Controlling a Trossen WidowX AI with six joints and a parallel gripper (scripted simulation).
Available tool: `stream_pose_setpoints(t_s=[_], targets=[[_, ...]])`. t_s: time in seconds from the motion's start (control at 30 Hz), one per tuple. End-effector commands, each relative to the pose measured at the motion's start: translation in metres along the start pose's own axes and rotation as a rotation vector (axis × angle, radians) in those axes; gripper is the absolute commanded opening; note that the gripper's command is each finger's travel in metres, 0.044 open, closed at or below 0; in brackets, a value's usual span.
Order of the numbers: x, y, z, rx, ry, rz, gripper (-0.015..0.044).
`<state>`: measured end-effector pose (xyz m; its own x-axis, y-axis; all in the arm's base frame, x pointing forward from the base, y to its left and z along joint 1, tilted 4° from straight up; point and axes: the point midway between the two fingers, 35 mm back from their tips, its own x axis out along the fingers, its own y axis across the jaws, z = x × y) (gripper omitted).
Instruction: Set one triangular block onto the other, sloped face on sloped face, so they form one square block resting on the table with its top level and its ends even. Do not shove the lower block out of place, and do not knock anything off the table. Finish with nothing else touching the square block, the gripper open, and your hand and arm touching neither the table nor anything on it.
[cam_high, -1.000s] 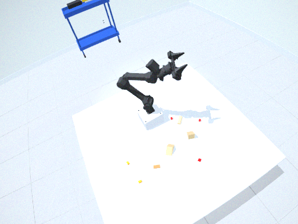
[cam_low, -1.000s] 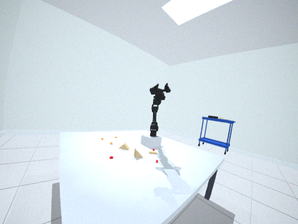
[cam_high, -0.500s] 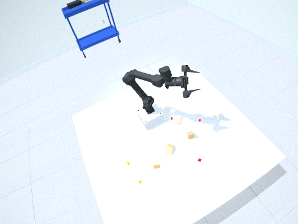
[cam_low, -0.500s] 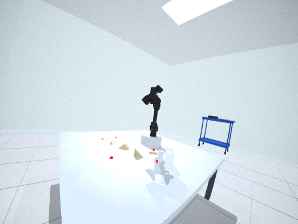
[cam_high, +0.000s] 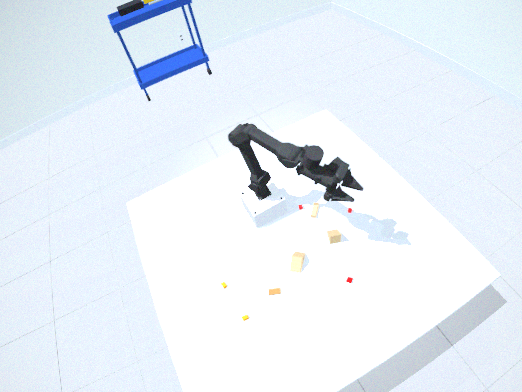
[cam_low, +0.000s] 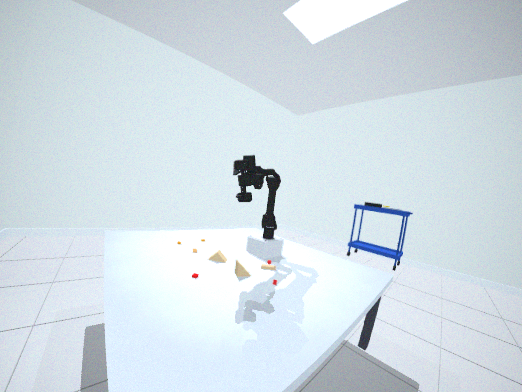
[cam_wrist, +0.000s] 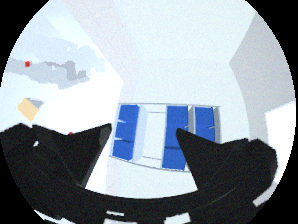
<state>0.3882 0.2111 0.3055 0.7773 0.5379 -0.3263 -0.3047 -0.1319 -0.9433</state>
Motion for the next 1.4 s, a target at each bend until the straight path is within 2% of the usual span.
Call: stream_pose_setpoints(t_s=[0.0, 0.3, 0.6, 0.87, 1.13, 1.37], targets=[[0.024, 0.047, -0.056, 0.453, 0.147, 0.223, 0.044], [0.031, 0.112, -0.117, 1.024, 0.426, 0.441, 0.044], [0.016, 0.177, -0.166, 1.58, 0.816, 0.572, 0.044], [-0.013, 0.231, -0.199, 2.034, 1.273, 0.603, 0.044], [-0.05, 0.274, -0.22, 2.382, 1.837, 0.533, 0.044], [-0.052, 0.275, -0.221, 2.392, 1.862, 0.528, 0.044]])
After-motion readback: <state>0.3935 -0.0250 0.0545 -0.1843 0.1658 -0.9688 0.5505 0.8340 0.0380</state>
